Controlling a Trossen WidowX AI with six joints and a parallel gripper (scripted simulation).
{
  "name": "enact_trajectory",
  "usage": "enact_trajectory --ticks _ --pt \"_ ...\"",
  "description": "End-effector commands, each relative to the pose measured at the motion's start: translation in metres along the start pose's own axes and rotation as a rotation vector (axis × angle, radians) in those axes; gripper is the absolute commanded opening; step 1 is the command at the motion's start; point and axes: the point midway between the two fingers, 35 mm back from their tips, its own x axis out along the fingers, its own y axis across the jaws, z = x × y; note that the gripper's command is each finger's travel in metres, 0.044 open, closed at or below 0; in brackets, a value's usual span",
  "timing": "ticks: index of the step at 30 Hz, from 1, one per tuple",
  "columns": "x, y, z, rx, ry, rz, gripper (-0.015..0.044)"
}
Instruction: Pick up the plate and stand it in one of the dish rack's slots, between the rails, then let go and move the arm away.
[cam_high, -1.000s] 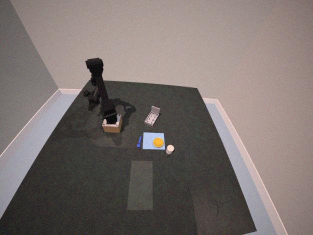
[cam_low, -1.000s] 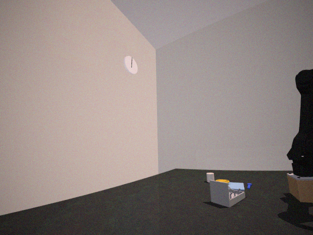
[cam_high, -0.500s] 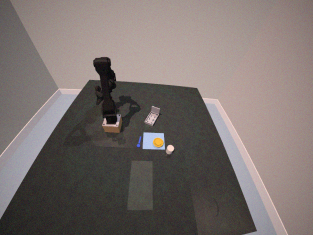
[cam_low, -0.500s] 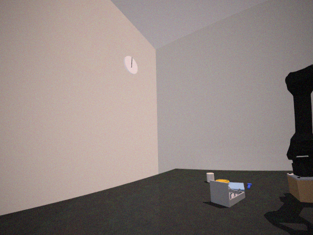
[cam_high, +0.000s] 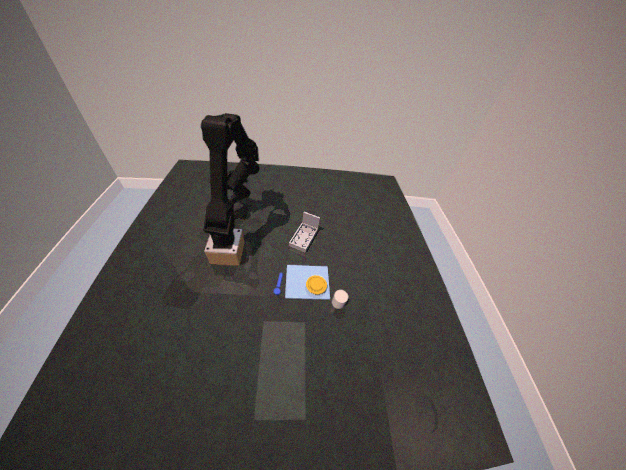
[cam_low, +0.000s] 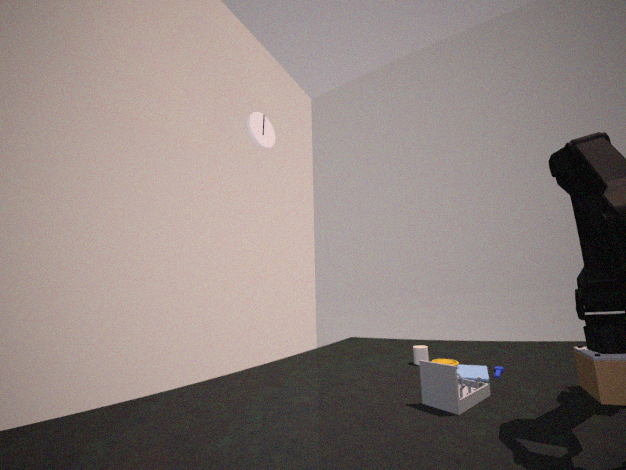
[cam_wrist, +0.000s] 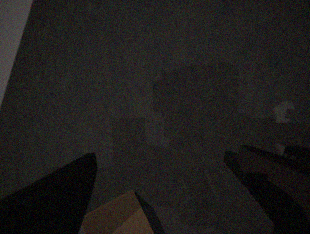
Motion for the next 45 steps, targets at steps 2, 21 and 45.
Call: enact_trajectory --ticks 2,21,45 --pt "-0.017 -0.018 -0.013 0.102 -0.048 -0.056 0.0400" --pt "-0.074 -0.071 -0.101 0.555 -0.239 -0.246 0.0400" --pt "-0.118 -0.075 -0.256 1.191 -0.458 -0.454 0.0400"
